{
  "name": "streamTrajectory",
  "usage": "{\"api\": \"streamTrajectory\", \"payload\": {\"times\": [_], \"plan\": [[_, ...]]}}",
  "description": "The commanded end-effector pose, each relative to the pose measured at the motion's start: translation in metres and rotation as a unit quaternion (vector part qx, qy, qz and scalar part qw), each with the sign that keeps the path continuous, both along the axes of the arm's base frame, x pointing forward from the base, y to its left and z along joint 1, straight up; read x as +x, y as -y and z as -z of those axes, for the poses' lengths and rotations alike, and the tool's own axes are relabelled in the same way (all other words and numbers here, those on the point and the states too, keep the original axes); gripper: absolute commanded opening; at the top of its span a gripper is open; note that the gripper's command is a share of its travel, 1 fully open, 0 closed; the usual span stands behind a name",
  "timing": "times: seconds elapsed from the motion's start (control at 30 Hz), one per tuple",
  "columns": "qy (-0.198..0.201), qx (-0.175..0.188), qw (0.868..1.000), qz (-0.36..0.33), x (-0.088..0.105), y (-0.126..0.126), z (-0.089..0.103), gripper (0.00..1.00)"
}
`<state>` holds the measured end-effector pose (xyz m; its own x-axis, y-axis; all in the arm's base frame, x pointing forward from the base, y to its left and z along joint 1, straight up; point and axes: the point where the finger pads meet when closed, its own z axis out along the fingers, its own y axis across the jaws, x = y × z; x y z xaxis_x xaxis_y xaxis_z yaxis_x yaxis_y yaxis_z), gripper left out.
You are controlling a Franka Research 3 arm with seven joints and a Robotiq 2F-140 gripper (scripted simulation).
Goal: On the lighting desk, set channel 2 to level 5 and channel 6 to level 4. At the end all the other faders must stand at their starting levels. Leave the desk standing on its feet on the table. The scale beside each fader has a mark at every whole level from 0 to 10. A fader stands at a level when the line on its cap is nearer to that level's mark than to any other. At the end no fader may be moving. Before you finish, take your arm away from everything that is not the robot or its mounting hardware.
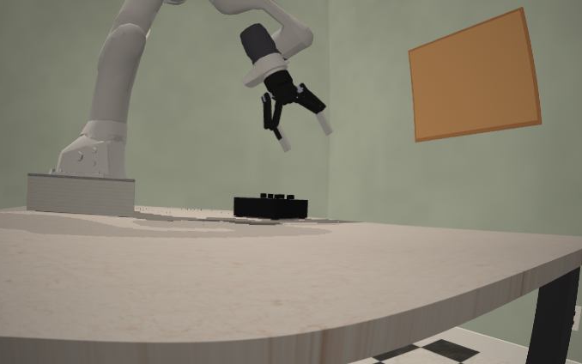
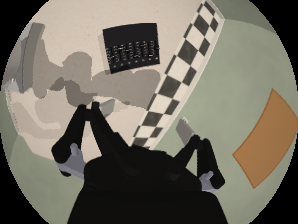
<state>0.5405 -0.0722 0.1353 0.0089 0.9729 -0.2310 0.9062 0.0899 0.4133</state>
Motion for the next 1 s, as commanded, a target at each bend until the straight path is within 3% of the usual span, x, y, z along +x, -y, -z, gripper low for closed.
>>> {"api": "streamTrajectory", "payload": {"times": [0.0, 0.97], "plan": [[-0.086, 0.025, 0.994, -0.065, -0.0103, 0.0014, 0.0022, 1.0], [-0.09, 0.018, 0.992, -0.087, -0.01, -0.0005, 0.0015, 1.0]]}}
